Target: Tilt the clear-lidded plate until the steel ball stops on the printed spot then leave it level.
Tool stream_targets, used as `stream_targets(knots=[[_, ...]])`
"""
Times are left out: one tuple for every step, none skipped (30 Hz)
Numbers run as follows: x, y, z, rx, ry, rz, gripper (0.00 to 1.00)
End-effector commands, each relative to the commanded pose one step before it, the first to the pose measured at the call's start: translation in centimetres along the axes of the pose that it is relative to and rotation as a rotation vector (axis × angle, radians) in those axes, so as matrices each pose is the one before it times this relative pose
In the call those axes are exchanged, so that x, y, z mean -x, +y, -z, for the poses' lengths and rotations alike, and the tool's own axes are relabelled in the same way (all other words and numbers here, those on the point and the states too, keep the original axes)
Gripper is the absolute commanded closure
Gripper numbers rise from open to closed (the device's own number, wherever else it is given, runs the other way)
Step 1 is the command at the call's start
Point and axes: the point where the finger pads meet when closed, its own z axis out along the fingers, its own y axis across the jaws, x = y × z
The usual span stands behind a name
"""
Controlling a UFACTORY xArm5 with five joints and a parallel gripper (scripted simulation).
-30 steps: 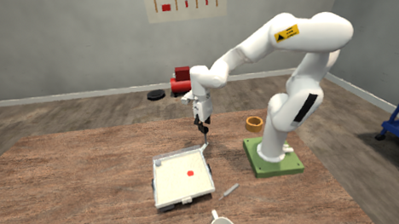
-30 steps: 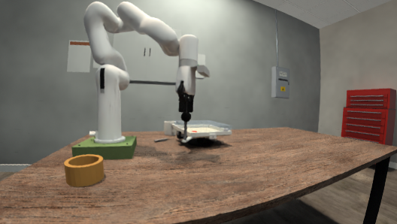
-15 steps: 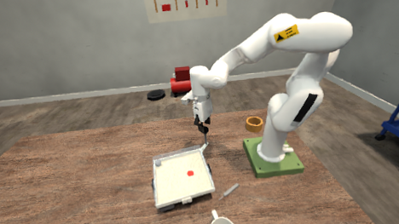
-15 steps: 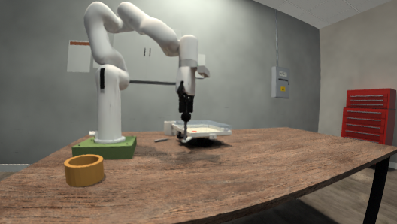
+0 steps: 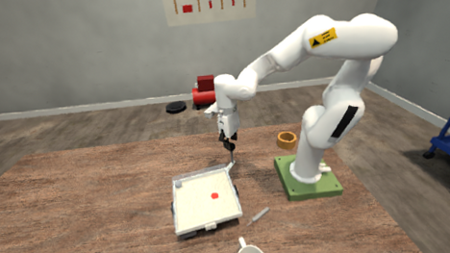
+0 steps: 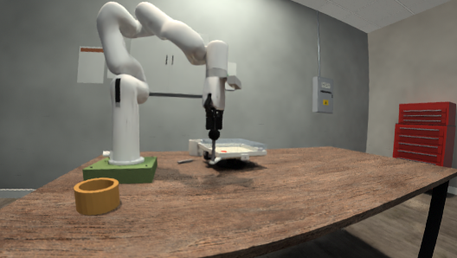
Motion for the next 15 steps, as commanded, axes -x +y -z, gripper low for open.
stream_targets(knots=[[-0.109,-0.034,0.115,-0.0011,0.00338,-0.00004,0.38],[0.0,0.0,-0.005,0.0,0.0,0.0,0.38],[0.0,0.0,-0.009,0.0,0.0,0.0,0.38],[0.0,0.0,-0.013,0.0,0.0,0.0,0.38],[0.0,-0.001,-0.017,0.0,0.0,0.0,0.38],[0.0,-0.001,-0.022,0.0,0.0,0.0,0.38],[0.0,-0.001,-0.027,0.0,0.0,0.0,0.38],[0.001,-0.001,-0.032,0.0,0.0,0.0,0.38],[0.001,-0.001,-0.037,0.0,0.0,0.0,0.38],[0.001,-0.001,-0.043,0.0,0.0,0.0,0.38],[0.001,-0.002,-0.049,0.0,0.0,0.0,0.38],[0.001,-0.002,-0.055,0.0,0.0,0.0,0.38],[0.0,0.0,0.0,0.0,0.0,0.0,0.38],[0.0,0.0,0.0,0.0,0.0,0.0,0.38],[0.002,-0.002,-0.06,0.0,0.0,0.0,0.38]])
